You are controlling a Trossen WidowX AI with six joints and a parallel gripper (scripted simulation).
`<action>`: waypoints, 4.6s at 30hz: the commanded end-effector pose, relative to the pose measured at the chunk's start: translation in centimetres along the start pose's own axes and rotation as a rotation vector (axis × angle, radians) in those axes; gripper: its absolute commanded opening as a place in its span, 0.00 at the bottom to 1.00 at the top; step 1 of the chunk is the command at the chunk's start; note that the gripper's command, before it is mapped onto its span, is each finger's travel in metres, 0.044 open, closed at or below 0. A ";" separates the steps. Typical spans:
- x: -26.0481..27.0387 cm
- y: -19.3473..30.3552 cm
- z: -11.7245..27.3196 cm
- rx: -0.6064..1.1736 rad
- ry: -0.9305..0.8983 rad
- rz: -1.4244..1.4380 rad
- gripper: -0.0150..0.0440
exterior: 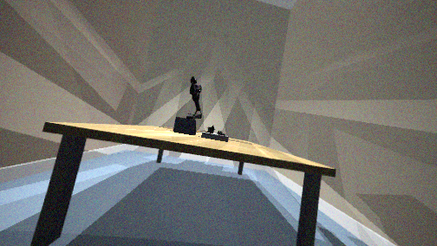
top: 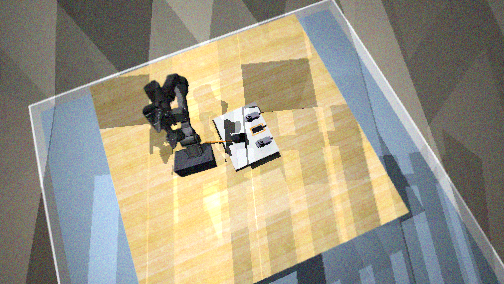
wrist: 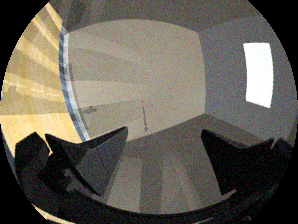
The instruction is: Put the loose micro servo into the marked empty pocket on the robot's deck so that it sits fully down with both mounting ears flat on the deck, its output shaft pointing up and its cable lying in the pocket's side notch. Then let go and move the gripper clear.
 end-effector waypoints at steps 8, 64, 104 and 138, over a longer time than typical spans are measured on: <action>6.1 -3.4 -2.3 -0.079 -0.336 -0.102 1.00; 32.2 -11.2 13.8 0.813 -1.802 -0.005 1.00; 36.1 -9.6 15.7 0.819 -1.805 -0.003 0.56; 33.7 -11.2 14.7 0.819 -1.804 -0.003 0.25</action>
Point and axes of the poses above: the point midway between the two fingers, 35 mm back from their tips, its own z axis back along the fingers, its own x axis across the jaws, y = z × x, the point moved 3 cm from there along z, back along the fingers, and after that the axes turned 14 degrees about -z, right-handed, at the moved point
